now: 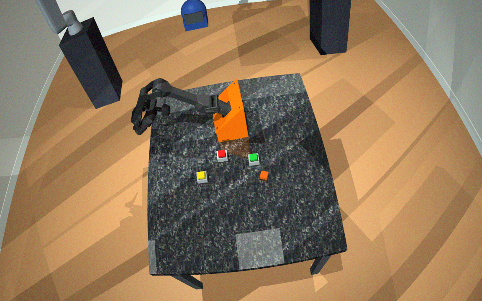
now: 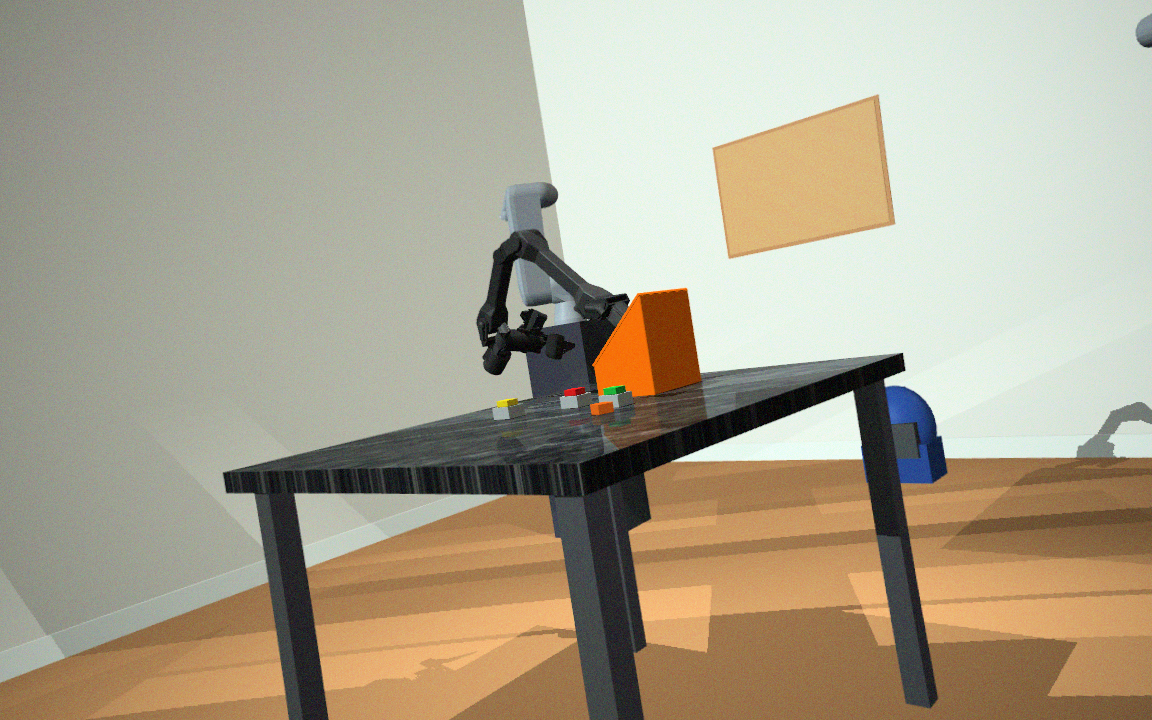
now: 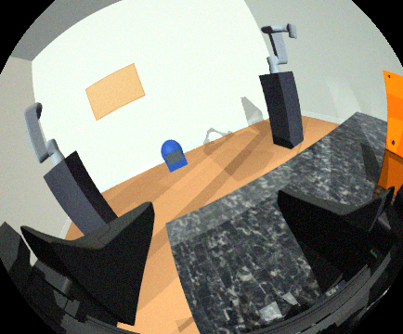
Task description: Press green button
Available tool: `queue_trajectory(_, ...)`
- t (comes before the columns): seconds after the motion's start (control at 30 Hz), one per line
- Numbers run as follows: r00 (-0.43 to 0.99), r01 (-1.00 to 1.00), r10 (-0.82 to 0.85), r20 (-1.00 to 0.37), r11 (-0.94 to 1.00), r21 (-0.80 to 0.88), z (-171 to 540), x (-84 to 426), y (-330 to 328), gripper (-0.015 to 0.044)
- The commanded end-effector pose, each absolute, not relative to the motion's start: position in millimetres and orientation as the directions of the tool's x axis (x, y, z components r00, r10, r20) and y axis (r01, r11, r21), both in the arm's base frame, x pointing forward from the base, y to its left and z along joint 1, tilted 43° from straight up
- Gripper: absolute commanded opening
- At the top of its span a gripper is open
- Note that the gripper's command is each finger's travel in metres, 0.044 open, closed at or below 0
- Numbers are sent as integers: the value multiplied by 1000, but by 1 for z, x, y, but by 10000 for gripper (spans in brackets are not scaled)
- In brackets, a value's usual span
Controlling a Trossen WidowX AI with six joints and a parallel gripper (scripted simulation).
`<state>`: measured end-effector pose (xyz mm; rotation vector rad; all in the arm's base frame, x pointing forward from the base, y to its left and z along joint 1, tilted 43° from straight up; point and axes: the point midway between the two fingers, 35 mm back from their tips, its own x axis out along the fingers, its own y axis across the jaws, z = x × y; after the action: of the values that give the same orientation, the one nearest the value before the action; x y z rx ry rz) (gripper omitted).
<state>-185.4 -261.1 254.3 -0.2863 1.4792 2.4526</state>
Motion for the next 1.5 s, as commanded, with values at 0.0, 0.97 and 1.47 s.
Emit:
queue_trajectory(0.0, -946, -320, 114, -302, -455, 831, 253, -183, -263, 400)
queue_trajectory(0.97, -427, 871, -655, -624, -484, -88, 94, 208, -236, 400)
queue_trajectory(1.47, -163, 747, -681, -714, 387, -540, 8, 271, -60, 400)
